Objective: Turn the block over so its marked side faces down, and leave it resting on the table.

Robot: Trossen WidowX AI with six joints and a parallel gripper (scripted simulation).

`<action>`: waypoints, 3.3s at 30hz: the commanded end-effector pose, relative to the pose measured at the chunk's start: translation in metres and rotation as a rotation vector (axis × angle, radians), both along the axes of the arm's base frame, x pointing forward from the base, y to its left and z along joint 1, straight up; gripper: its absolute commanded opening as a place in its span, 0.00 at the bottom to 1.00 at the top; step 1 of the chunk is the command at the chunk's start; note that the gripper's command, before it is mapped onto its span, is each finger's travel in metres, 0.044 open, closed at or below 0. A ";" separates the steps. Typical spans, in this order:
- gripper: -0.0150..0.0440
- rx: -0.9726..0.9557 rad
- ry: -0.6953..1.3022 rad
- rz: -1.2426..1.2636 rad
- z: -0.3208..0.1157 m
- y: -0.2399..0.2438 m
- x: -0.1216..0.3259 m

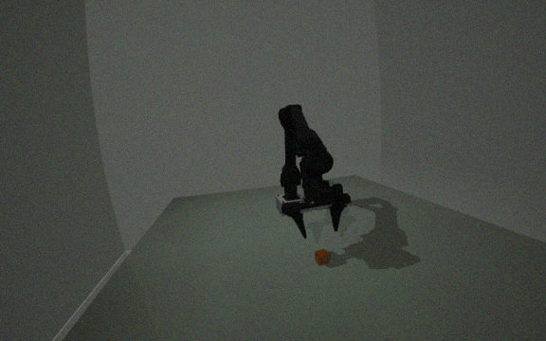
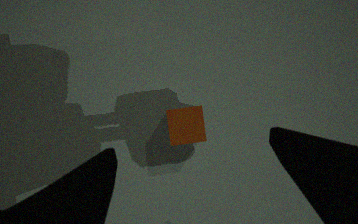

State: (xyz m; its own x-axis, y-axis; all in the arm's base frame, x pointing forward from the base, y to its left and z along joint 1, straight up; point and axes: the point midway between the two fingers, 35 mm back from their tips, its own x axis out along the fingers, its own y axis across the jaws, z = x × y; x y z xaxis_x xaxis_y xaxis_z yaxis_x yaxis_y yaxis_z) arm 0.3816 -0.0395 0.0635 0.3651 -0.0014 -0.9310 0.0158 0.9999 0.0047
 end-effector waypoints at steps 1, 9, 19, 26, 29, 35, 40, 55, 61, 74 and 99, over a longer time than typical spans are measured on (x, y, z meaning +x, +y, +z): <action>1.00 -0.003 0.139 0.000 0.006 -0.001 0.011; 1.00 -0.004 0.341 0.002 0.016 0.000 0.019; 1.00 -0.004 0.341 0.002 -0.008 0.000 0.019; 1.00 -0.004 0.341 0.002 -0.021 -0.001 0.018; 1.00 -0.004 0.341 0.002 -0.034 -0.001 0.019; 1.00 -0.004 0.341 0.002 -0.038 -0.001 0.019; 1.00 -0.004 0.341 0.002 -0.047 -0.001 0.020; 0.96 -0.004 0.341 0.002 -0.067 -0.001 0.020; 0.69 -0.004 0.341 0.002 -0.067 -0.001 0.020; 0.38 -0.004 0.341 0.002 -0.067 -0.001 0.020; 0.25 -0.004 0.247 0.000 -0.042 -0.001 0.022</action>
State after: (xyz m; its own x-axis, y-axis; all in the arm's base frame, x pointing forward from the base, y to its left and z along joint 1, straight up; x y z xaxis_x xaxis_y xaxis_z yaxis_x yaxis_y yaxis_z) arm 0.4033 -0.0406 0.0221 0.0872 -0.0068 -0.9962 0.0107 0.9999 -0.0059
